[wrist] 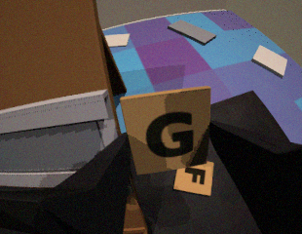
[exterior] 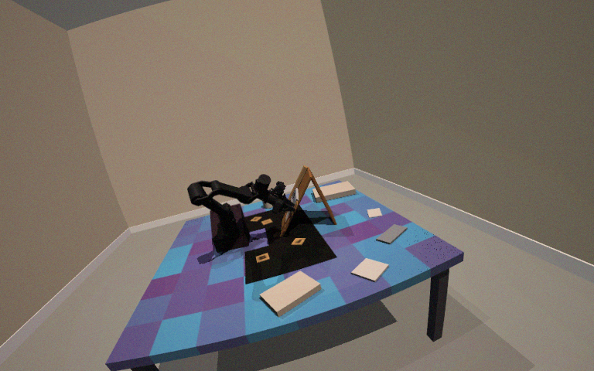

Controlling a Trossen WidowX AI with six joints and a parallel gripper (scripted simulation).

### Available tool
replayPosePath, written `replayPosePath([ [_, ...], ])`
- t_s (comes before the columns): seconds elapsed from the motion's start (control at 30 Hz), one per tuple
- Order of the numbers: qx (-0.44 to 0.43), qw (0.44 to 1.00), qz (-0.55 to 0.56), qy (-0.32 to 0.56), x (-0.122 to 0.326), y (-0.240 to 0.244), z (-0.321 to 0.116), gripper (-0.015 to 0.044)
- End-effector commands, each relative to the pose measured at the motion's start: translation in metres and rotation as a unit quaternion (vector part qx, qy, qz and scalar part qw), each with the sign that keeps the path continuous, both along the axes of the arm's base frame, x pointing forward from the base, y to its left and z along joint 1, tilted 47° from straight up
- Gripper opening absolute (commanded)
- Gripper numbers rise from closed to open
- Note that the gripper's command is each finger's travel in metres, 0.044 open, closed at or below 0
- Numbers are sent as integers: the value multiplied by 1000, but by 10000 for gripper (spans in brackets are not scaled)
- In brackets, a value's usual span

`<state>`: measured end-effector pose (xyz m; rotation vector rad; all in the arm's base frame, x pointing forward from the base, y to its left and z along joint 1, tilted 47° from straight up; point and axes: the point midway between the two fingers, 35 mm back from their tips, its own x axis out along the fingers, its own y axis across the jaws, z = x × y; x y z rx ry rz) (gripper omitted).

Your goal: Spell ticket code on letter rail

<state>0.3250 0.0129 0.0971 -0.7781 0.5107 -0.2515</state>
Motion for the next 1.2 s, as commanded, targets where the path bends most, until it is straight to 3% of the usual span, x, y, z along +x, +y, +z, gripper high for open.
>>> replayPosePath([
  [0.0, 1, 1000, -1, 0, 0, 2, -3, 0],
  [1.17, 2, 1000, -1, 0, 1, 14, -15, 0],
])
